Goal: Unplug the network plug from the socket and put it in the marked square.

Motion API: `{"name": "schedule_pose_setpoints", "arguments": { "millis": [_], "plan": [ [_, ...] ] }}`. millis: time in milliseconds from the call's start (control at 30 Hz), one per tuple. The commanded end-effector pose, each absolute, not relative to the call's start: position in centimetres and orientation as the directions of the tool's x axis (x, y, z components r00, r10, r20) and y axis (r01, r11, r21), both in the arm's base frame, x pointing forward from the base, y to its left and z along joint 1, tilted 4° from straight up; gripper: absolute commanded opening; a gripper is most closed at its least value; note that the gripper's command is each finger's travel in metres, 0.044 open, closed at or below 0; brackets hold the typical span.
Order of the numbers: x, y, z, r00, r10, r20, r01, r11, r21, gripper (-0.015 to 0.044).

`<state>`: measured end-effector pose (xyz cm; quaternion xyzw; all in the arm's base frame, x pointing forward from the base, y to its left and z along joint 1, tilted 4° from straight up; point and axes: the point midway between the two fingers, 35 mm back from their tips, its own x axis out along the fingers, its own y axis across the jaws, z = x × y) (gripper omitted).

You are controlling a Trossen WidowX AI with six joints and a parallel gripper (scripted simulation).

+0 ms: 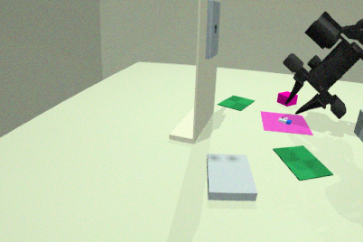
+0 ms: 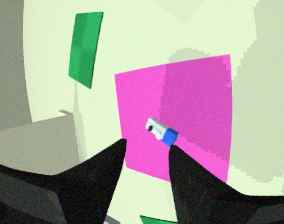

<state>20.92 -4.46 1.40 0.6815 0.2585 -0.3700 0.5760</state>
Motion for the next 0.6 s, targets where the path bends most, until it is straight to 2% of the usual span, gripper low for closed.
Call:
{"name": "schedule_pose_setpoints", "arguments": {
  "millis": [0,567],
  "plan": [
    [21.1,-4.5,1.9,0.599,-0.072,-0.797,0.775,-0.199,0.6,0.0156],
    [21.3,-4.8,4.3,0.599,-0.072,-0.797,0.775,-0.199,0.6,0.0156]
  ]
}}
